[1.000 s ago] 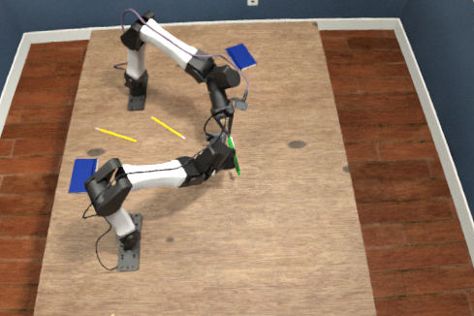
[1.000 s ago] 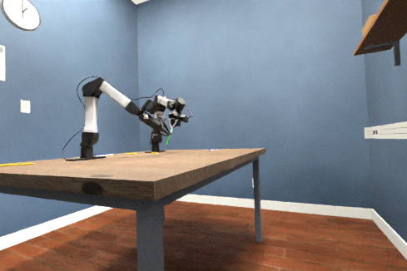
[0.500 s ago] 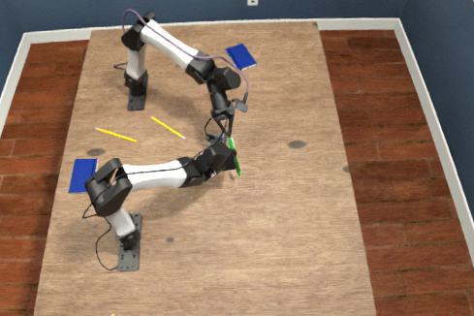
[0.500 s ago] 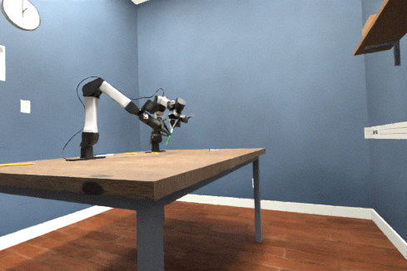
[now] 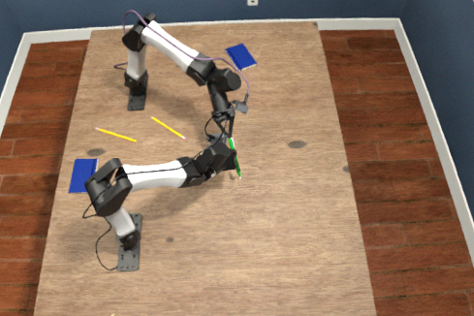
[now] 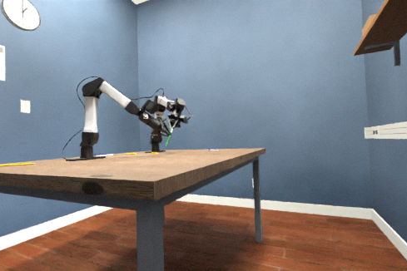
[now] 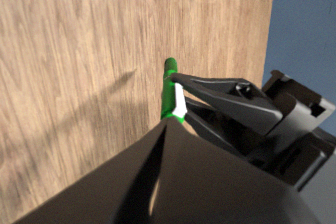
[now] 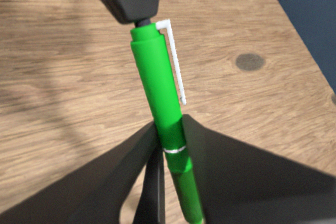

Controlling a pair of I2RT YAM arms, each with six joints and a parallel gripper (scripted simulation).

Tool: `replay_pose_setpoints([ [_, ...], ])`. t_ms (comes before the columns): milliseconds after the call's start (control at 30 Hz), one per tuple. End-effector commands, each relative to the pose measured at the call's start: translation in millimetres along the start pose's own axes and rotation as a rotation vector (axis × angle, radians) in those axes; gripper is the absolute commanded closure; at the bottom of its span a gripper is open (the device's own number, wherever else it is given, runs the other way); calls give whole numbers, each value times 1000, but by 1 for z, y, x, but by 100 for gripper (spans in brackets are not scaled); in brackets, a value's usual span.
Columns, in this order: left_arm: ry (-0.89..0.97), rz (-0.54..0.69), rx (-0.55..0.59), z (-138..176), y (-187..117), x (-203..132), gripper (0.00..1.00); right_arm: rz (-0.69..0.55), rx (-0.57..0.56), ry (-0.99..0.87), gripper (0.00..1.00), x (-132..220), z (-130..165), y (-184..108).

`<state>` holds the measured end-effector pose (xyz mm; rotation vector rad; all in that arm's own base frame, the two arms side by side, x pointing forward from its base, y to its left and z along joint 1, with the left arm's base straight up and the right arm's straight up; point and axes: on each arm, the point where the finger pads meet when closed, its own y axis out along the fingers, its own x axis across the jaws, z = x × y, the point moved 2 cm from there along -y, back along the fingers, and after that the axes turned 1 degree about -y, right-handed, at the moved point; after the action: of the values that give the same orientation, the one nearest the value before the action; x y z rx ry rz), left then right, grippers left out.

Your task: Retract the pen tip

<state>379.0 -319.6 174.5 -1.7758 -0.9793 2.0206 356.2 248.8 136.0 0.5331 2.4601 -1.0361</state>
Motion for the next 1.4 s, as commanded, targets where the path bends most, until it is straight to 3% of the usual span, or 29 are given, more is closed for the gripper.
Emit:
replay_pose_setpoints([
  [0,58,65,-41,-3,-9,-27,99,7,-36,-24,85,0,-6,4],
  [33,61,68,-58,-6,-23,-27,99,7,-36,-24,85,0,-6,4],
  [167,14,7,2,6,-21,-3,99,7,-36,-24,85,0,-6,4],
  [367,12,6,2,6,-27,-2,99,7,-36,-23,85,0,-6,4],
  [433,43,48,-22,0,-39,-23,99,7,-36,-23,85,0,-6,4],
  [867,44,51,-24,0,-64,-24,99,12,-30,-23,85,-1,-5,4],
  [1300,42,42,-10,2,-57,-21,99,16,1,-11,85,-1,4,4],
  [1367,91,91,-80,-10,-68,-35,99,-9,54,54,85,-8,10,3],
])
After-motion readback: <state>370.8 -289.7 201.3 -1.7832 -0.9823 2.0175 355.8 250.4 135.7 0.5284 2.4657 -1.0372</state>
